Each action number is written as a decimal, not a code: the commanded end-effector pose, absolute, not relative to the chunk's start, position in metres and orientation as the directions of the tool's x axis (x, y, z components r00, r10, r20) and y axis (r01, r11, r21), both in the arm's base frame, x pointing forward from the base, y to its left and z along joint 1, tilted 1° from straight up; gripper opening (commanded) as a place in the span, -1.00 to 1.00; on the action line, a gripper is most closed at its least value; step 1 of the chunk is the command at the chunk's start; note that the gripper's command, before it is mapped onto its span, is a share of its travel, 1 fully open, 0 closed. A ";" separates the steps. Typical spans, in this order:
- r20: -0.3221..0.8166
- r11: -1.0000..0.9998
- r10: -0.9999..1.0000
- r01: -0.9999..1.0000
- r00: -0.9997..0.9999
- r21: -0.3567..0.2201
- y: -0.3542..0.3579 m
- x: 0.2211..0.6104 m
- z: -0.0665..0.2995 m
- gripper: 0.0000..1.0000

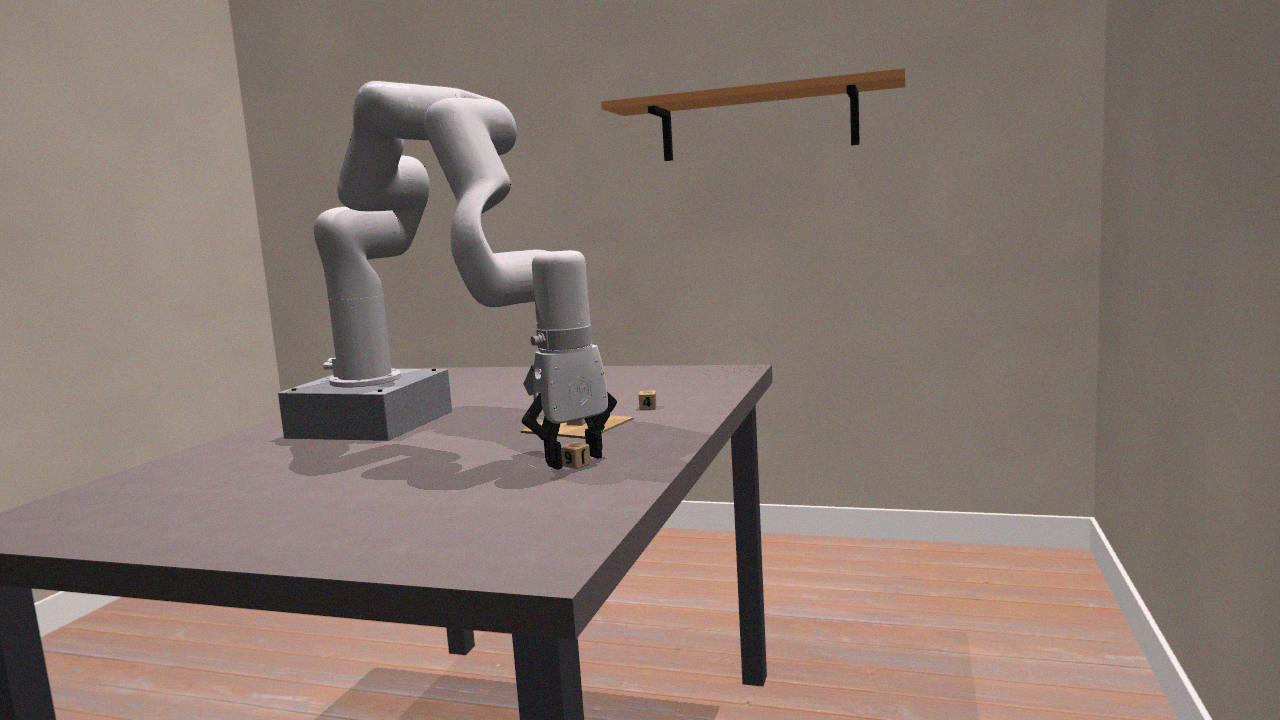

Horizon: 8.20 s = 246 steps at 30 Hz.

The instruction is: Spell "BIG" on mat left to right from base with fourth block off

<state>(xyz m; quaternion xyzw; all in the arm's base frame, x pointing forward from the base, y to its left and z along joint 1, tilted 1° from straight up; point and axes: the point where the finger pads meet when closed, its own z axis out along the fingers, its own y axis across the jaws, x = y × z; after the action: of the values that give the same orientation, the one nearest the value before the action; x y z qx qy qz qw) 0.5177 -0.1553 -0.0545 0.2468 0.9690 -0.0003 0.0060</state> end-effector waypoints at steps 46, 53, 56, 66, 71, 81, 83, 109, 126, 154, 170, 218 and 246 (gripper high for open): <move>-0.016 0.878 0.478 0.478 -0.878 0.003 -0.156 0.519 -0.053 -0.47; -0.016 0.878 0.478 0.478 -0.878 0.003 -0.156 0.519 -0.053 -0.47; -0.016 0.878 0.478 0.478 -0.878 0.003 -0.156 0.519 -0.053 -0.47; -0.016 0.878 0.478 0.478 -0.878 0.003 -0.156 0.519 -0.053 -0.47; -0.016 0.878 0.478 0.478 -0.878 0.003 -0.156 0.519 -0.051 -0.47; -0.016 0.878 0.478 0.478 -0.878 0.003 -0.155 0.519 -0.013 -0.47; -0.016 0.878 0.478 0.478 -0.878 0.003 -0.155 0.519 0.002 -0.47; -0.015 0.828 0.560 0.560 -0.828 0.005 -0.134 0.511 0.048 -0.47; -0.008 0.488 0.873 0.873 -0.488 0.012 -0.044 0.463 0.050 -0.47; -0.001 0.147 0.989 0.989 -0.147 0.013 0.013 0.412 0.048 -0.47; -0.001 0.147 0.989 0.989 -0.147 0.012 0.012 0.412 0.022 -0.47; -0.001 0.147 0.989 0.989 -0.147 0.012 0.012 0.413 -0.048 -0.47; -0.001 0.147 0.989 0.989 -0.147 0.012 0.012 0.413 -0.048 -0.47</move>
<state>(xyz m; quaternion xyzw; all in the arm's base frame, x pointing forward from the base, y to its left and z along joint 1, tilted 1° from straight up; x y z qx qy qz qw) 0.4113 0.0117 -0.0488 0.6530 0.7574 0.0030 0.0033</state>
